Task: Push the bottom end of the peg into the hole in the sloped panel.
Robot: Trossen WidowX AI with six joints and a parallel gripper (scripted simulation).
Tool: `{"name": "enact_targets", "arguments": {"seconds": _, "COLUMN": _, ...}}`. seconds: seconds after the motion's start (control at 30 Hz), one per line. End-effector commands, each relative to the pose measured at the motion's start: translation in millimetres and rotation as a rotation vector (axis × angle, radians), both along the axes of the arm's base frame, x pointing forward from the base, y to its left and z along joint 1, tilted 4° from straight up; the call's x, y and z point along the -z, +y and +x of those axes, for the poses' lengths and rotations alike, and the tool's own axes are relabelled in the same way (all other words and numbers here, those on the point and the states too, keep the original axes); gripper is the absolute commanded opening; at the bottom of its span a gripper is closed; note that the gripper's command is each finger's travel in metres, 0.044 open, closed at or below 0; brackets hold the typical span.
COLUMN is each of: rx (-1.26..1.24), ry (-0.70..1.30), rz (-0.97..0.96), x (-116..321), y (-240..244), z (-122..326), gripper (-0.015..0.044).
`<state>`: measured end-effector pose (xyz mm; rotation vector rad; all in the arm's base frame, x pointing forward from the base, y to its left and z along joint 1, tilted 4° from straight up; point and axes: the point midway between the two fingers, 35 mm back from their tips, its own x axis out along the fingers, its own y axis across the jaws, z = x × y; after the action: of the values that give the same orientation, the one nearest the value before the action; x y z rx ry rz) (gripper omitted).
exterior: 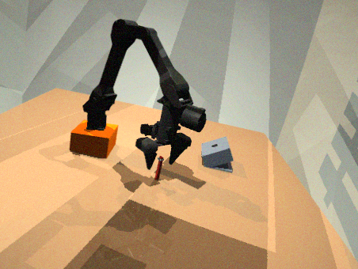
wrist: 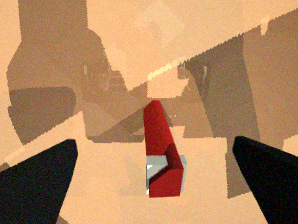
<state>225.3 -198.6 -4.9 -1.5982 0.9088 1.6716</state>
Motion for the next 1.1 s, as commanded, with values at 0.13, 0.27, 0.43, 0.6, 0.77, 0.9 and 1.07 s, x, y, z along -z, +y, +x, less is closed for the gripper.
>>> {"name": "enact_targets", "arguments": {"seconds": 0.13, "rx": -0.004, "ry": 0.003, "rz": 0.008, "x": 10, "y": 2, "z": -2, "gripper": 0.0440}}
{"name": "enact_targets", "arguments": {"seconds": 0.27, "rx": 0.000, "ry": 0.002, "rz": 0.002, "x": 7, "y": 1, "z": -1, "gripper": 0.0335}}
{"name": "enact_targets", "arguments": {"seconds": 0.43, "rx": 0.000, "ry": 0.002, "rz": 0.002, "x": 7, "y": 1, "z": -1, "gripper": 0.0204}}
{"name": "enact_targets", "arguments": {"seconds": 0.6, "rx": 0.000, "ry": 0.002, "rz": 0.002, "x": 7, "y": 1, "z": -1, "gripper": 0.0072}}
{"name": "enact_targets", "arguments": {"seconds": 0.77, "rx": 0.000, "ry": 0.002, "rz": 0.002, "x": 7, "y": 1, "z": -1, "gripper": 0.0020}}
{"name": "enact_targets", "arguments": {"seconds": 0.9, "rx": 0.000, "ry": 0.002, "rz": 0.002, "x": 6, "y": 1, "z": -1, "gripper": 0.0000}}
{"name": "enact_targets", "arguments": {"seconds": 1.07, "rx": -0.001, "ry": 0.002, "rz": 0.003, "x": -9, "y": -1, "z": 1, "gripper": 0.0000}}
